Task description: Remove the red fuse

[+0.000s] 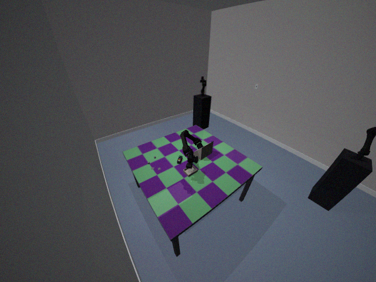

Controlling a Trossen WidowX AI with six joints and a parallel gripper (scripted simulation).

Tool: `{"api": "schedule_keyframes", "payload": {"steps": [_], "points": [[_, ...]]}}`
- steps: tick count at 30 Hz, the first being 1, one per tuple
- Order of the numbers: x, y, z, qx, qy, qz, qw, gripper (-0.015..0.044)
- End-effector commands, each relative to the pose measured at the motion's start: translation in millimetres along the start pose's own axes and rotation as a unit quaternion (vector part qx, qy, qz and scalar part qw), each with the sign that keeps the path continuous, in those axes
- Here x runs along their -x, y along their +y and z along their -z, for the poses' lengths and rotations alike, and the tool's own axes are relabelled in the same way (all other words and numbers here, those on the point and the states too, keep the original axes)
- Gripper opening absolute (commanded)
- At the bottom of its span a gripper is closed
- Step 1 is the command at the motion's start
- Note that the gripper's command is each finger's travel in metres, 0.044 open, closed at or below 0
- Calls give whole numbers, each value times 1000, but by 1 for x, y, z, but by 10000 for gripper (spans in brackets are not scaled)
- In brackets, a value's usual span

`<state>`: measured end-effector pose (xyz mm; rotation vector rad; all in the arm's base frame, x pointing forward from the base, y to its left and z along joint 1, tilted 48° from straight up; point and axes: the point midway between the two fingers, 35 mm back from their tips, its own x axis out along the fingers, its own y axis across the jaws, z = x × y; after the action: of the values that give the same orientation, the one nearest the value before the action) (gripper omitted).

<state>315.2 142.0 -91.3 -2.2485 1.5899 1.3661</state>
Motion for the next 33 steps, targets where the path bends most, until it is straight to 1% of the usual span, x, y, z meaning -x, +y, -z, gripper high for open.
{"api": "schedule_keyframes", "payload": {"steps": [1,13,25,26,29,33], "points": [[-9,1,0,5,3,-4,1000,0],[-23,2,0,5,4,-4,1000,0],[-19,1,0,0,0,-2,1000,315],[-16,1,0,1,1,-2,1000,330],[15,1,0,5,3,-4,1000,330],[18,2,-1,5,3,-4,1000,330]]}}
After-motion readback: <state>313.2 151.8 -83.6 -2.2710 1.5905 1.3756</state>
